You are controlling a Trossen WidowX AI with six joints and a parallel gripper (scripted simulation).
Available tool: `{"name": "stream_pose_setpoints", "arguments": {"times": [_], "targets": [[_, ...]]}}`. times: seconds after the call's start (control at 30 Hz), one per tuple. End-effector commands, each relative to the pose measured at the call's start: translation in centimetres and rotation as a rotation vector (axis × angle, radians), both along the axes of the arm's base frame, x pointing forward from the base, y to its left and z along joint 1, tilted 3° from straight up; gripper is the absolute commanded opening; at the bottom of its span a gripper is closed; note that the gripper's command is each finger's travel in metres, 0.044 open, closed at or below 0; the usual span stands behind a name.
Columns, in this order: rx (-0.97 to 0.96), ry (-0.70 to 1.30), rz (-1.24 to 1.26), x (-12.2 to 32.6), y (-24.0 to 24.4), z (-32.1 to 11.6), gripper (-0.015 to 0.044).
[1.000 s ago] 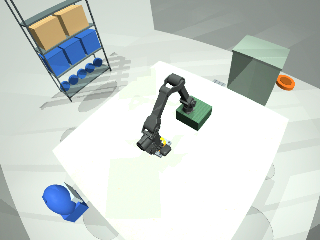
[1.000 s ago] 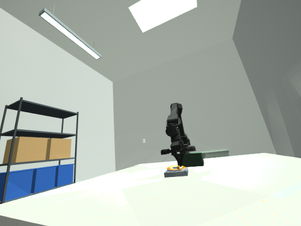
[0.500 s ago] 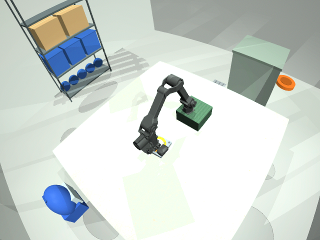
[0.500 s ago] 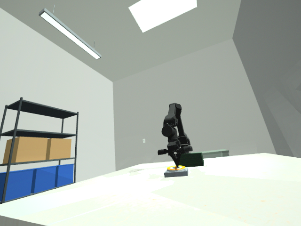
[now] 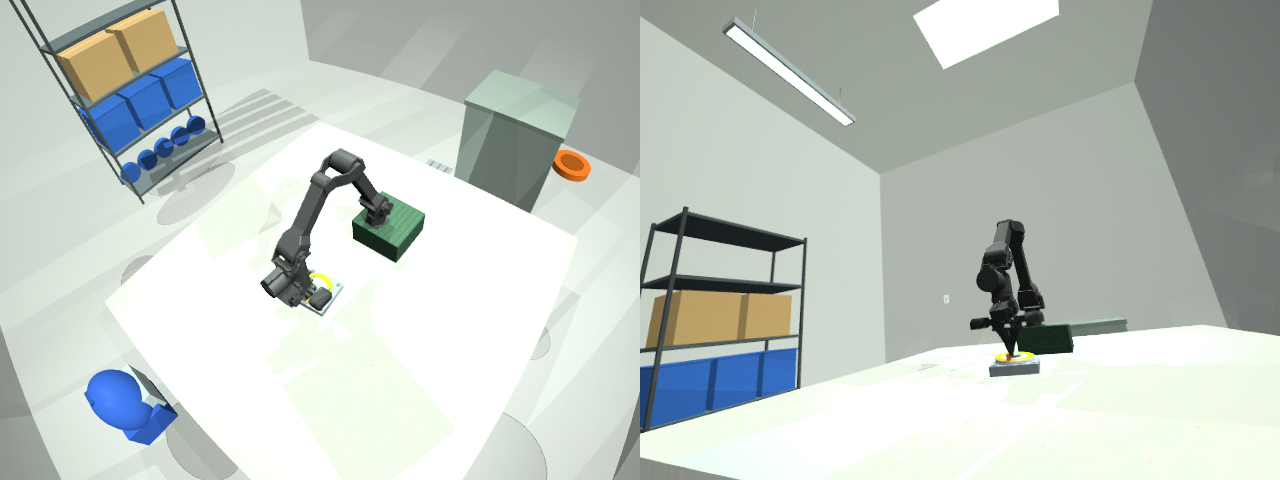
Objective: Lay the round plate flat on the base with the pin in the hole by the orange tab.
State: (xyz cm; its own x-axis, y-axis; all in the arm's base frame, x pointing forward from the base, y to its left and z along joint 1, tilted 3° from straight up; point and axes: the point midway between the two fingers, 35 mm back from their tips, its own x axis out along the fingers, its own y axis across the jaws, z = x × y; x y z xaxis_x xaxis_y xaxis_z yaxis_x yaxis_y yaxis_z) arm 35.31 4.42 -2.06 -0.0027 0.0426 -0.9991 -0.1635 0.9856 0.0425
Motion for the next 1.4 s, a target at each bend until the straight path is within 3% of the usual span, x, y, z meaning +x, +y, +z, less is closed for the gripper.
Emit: {"name": "stream_pose_setpoints", "arguments": {"times": [0.0, 1.37], "targets": [[-0.009, 0.013, 0.002, -0.1, -0.7, -0.3, 0.0000], [-0.014, 0.014, 0.002, -1.7, -5.5, 0.0, 0.0000]]}}
